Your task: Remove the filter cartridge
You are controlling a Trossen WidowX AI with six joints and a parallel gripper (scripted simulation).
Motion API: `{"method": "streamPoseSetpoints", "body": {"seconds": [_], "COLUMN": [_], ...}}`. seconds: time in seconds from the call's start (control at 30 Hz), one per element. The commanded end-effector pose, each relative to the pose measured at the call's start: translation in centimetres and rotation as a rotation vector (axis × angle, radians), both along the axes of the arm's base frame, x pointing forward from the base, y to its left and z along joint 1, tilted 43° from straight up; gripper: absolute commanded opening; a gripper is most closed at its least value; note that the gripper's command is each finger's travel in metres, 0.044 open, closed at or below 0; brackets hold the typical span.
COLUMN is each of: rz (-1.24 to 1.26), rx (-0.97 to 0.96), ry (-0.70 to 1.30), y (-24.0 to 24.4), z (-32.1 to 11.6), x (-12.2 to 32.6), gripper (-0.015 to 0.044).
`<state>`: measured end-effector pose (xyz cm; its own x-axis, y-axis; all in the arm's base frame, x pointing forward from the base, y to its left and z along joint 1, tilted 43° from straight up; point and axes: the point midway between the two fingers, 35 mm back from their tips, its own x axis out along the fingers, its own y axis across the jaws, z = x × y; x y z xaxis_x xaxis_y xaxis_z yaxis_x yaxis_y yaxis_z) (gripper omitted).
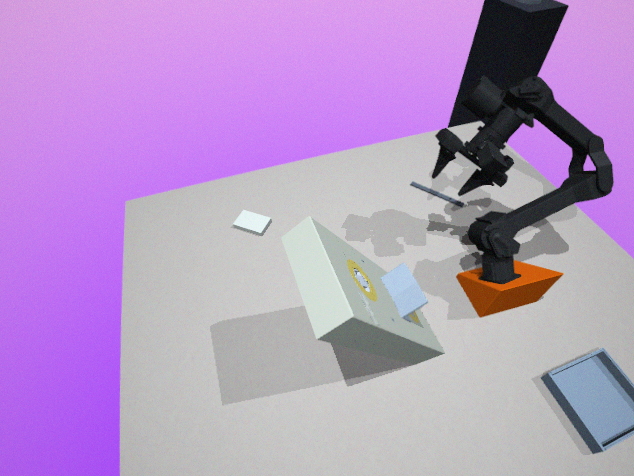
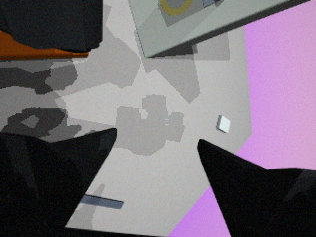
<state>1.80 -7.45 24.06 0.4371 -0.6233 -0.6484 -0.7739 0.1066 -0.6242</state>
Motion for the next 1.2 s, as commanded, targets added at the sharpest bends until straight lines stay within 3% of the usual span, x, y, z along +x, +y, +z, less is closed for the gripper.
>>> {"method": "streamPoseSetpoints", "body": {"seconds": [0.0,0.33,0.7,0.93,1.17], "rz": [0.001,-0.049,-0.254,-0.318,-0.339], "rx": [0.002,0.151,0.307,0.395,0.493], "ry": [-0.001,-0.118,-0.427,-0.629,-0.797], "y": [0.0,-1.1,5.1,11.5,17.2], "z": [0.0,0.8,-1.9,-5.0,-8.0], "x": [0.1,10.1,23.4,27.7,29.1], "gripper": [0.0374,0.0117,0.0117,0.0117,0.0117]}}
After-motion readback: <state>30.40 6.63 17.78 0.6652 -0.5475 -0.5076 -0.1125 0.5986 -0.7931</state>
